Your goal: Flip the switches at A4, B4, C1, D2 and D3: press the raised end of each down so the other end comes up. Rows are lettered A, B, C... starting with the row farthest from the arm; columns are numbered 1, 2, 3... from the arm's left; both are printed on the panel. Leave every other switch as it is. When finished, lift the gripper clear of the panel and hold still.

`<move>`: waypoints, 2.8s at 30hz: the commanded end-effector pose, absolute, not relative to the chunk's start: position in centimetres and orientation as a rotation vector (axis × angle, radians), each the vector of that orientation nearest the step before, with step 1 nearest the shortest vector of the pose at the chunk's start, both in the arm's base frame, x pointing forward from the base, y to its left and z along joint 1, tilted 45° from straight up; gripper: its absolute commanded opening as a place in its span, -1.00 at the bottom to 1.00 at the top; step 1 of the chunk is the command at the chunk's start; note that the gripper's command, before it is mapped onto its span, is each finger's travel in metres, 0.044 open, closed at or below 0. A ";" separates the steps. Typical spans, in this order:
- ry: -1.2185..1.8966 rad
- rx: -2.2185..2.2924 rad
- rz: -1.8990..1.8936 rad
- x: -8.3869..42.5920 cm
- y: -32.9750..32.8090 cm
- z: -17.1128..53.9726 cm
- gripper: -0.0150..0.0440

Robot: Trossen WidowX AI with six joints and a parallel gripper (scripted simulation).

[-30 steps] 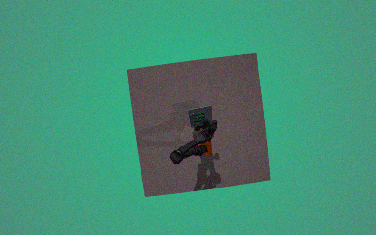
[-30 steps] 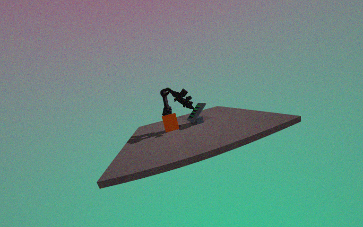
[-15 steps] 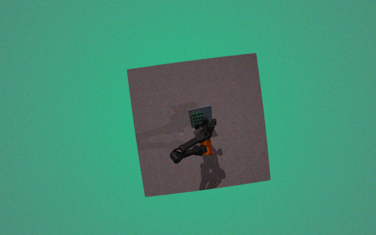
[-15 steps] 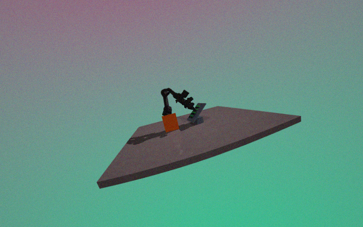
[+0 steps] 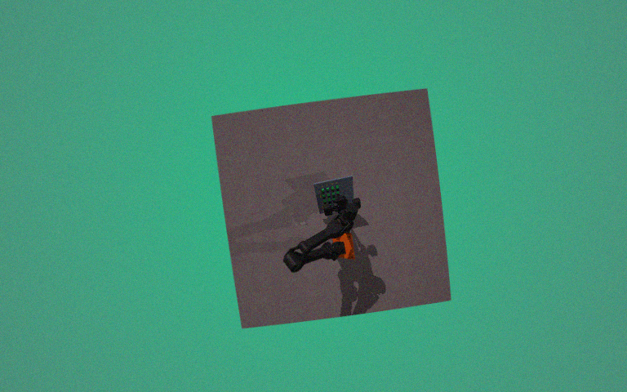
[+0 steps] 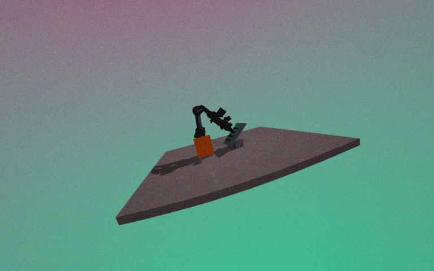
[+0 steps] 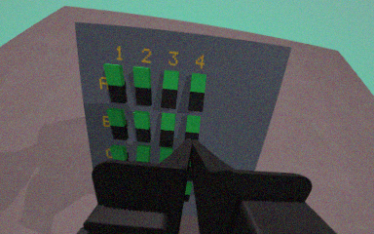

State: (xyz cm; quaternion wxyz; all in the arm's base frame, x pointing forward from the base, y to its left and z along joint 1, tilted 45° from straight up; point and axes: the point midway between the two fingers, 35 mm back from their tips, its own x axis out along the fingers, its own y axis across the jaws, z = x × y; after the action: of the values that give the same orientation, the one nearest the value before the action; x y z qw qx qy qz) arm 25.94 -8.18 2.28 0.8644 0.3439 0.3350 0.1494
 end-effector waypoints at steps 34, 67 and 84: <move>0.706 0.724 0.308 26.1 -8.0 2.1 -0.49; 0.736 0.720 0.315 21.8 -11.2 5.0 -0.49; 0.736 0.727 0.318 20.1 -4.6 9.3 -0.49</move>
State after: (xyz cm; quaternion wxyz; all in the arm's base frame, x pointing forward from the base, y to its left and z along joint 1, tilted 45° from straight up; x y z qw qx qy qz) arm 20.49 -5.62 9.26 0.8616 0.3363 0.3489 0.1510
